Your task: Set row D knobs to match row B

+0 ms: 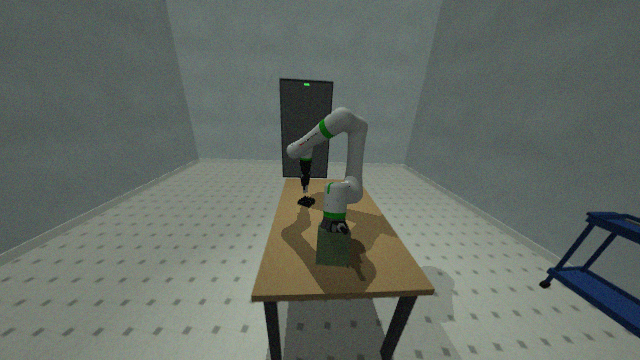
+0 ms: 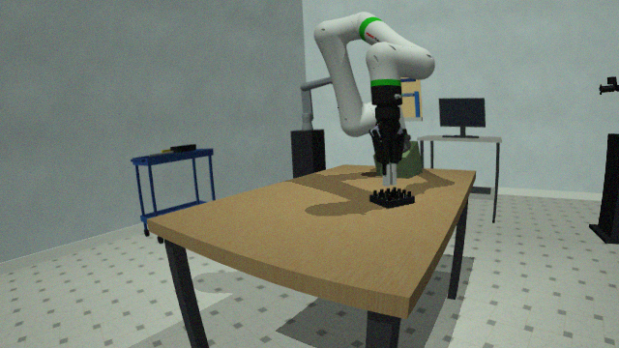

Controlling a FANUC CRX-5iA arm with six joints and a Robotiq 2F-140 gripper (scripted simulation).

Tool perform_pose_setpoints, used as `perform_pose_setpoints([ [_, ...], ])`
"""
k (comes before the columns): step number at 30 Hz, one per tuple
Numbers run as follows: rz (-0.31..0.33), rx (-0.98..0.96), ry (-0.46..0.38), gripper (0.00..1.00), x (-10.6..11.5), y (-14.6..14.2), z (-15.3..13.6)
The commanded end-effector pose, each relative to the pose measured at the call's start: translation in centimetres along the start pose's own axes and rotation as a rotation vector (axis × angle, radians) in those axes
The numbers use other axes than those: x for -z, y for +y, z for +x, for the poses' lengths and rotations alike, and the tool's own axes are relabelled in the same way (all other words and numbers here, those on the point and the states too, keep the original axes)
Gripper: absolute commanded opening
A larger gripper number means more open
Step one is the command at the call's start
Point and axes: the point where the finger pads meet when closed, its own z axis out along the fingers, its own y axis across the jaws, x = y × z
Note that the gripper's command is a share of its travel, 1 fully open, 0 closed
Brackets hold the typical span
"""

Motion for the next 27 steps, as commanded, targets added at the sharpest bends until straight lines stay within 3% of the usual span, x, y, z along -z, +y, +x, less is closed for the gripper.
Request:
perform_pose_setpoints([
  [1, -0.002, 0.059, -0.001, 0.12, 0.06, -0.01, -0.02],
  [27, -0.001, 0.893, -0.001, 0.12, 0.58, 0.01, -0.03],
])
